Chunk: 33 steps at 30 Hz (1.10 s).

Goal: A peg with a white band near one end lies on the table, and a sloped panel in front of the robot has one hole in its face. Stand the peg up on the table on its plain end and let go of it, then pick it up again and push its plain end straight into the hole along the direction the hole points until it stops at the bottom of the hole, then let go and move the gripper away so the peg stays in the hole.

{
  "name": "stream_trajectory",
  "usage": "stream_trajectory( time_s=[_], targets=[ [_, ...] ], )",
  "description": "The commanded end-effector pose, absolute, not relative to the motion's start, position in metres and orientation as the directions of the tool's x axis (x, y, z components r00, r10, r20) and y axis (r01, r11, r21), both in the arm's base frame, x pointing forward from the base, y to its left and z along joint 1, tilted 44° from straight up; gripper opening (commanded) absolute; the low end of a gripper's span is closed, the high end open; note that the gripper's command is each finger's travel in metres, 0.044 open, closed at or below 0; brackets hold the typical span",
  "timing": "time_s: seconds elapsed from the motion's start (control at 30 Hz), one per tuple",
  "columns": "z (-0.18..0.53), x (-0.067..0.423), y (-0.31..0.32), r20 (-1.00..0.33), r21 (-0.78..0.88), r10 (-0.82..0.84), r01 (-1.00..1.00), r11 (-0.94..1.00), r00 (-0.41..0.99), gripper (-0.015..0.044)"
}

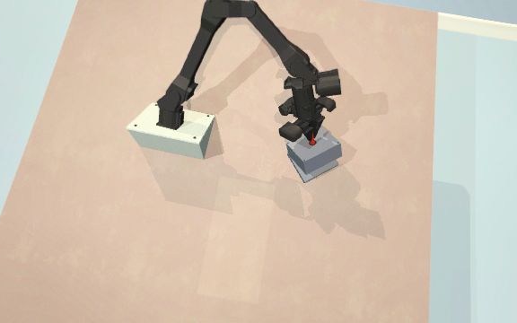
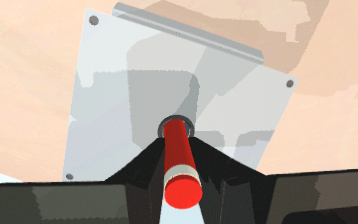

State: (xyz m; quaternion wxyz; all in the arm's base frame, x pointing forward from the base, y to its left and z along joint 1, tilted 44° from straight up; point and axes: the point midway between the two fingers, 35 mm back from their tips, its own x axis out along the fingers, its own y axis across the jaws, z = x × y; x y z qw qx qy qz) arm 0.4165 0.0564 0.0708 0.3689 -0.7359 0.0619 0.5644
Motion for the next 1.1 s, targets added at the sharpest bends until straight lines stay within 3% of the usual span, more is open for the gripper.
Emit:
stream_trajectory(
  time_s=[0.0,0.5,1.07],
  targets=[
    [0.071,0.416,0.057,-0.876,-0.473,0.325,-0.507,-0.72,0.355,0.0052],
    [0.076,0.415,0.054,-0.877,-0.472,0.325,-0.508,-0.72,0.354,0.044],
    [0.116,0.403,0.038,-0.881,-0.465,0.319,-0.515,-0.72,0.349,0.044]
  ],
)
